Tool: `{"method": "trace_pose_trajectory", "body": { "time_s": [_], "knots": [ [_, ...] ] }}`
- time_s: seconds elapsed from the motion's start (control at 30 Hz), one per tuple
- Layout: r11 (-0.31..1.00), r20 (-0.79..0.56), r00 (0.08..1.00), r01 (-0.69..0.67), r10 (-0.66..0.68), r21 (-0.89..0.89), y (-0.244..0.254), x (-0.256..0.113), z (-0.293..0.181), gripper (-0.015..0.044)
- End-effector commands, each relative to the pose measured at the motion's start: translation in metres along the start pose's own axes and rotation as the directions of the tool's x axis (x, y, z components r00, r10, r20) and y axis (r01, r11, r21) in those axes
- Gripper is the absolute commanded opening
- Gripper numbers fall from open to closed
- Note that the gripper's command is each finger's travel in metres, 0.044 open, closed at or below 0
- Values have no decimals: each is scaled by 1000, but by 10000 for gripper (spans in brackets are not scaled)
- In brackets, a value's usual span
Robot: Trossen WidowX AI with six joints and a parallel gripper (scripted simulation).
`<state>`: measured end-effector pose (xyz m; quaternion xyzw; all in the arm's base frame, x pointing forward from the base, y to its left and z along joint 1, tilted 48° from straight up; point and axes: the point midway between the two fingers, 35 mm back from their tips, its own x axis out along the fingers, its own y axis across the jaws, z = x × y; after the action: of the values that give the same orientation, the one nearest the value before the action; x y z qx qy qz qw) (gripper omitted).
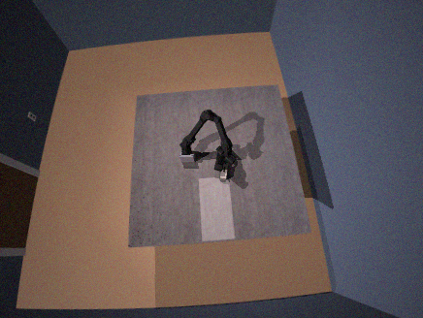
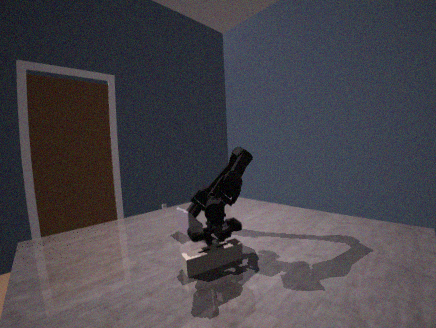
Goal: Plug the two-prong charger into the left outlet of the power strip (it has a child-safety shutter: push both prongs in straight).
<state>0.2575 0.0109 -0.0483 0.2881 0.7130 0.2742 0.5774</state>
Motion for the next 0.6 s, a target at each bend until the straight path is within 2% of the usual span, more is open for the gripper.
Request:
{"method": "trace_pose_trajectory", "body": {
  "time_s": [0.0, 0.57],
  "knots": [
    [1000, 28, 1000, -5, 5, -20, 2, 1, 8, 0],
    [1000, 0, 1000, 0, 0, 0, 0, 0, 0, 0]
  ]
}}
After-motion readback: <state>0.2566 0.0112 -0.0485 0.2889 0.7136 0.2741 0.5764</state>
